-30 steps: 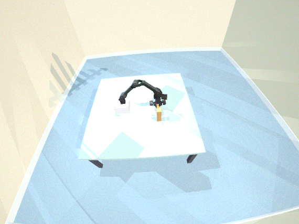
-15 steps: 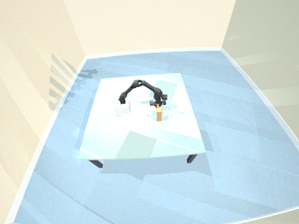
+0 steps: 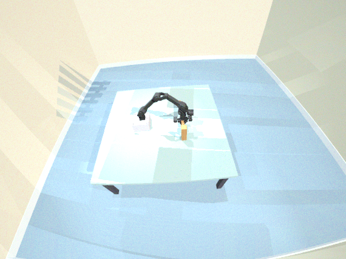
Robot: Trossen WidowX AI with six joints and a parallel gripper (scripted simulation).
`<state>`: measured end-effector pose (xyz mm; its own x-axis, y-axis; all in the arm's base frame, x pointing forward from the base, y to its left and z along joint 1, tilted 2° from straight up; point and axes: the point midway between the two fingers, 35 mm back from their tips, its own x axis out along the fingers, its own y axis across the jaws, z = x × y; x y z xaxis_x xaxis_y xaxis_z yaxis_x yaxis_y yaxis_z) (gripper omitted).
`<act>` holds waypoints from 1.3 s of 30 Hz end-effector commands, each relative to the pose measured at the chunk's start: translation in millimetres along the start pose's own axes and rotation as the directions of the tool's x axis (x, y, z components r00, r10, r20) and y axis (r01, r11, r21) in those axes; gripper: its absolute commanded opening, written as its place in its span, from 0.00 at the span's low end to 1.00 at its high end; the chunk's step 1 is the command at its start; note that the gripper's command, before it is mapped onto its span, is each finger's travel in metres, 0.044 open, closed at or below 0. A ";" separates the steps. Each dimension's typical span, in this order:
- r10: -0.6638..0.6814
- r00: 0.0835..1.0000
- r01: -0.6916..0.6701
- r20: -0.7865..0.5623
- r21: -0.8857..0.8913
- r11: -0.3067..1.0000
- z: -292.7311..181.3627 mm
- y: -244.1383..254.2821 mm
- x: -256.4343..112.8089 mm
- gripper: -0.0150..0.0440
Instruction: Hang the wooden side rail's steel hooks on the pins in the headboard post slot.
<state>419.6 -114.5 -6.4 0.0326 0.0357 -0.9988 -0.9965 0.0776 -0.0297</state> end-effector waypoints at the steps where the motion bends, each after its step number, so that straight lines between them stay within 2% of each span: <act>1: -0.015 1.000 0.015 -0.005 0.004 1.000 -3.4 -2.4 -2.9 0.25; 39: -0.015 1.000 0.015 -0.005 0.004 1.000 -7.0 -1.2 -4.2 0.25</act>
<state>417.8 -117.9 -8.4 0.0344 0.0392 -0.9986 -0.9960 0.0836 -0.0310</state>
